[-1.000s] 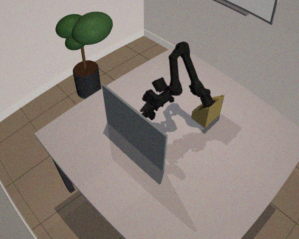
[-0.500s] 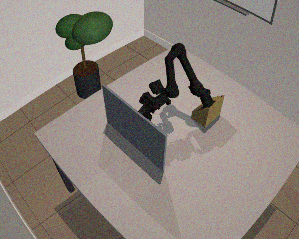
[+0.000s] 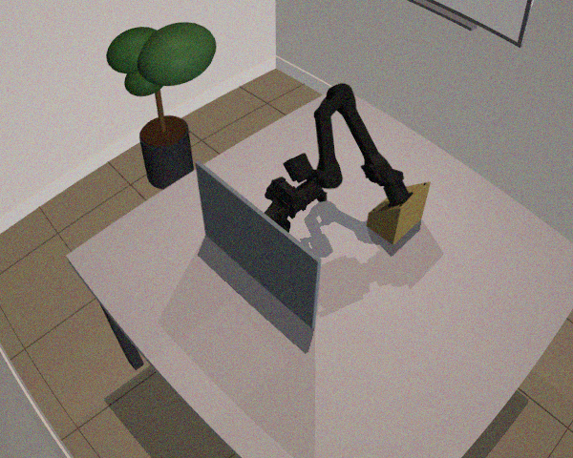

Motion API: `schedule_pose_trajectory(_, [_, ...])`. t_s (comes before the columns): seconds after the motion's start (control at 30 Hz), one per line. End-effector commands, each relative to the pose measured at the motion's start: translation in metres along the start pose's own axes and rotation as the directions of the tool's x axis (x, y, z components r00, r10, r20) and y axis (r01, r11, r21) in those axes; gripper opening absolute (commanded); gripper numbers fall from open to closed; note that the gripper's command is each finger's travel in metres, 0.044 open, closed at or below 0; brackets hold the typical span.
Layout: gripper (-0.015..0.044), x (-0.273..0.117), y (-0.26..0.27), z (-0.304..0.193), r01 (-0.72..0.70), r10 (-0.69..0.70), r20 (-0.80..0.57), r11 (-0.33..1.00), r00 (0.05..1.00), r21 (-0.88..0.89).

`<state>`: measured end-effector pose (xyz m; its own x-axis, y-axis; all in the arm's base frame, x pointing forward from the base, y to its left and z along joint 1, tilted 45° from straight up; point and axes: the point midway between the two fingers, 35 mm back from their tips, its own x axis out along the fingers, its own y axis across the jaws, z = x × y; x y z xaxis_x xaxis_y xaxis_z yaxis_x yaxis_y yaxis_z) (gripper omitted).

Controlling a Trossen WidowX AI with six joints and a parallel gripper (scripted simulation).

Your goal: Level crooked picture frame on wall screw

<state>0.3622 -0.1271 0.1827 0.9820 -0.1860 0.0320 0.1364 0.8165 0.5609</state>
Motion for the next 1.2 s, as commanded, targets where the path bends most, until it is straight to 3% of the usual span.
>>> schedule_pose_trajectory(0.0, [0.026,0.0004,-0.0001,0.0008,0.001,-0.001,0.005,1.0,1.0,-0.002])
schedule_pose_trajectory(0.87, [0.026,0.0006,-0.0002,0.0013,0.001,-0.001,0.005,1.0,1.0,-0.002])
schedule_pose_trajectory(1.17, [0.02,0.0006,-0.0002,0.0013,0.001,-0.001,0.005,1.0,1.0,-0.002])
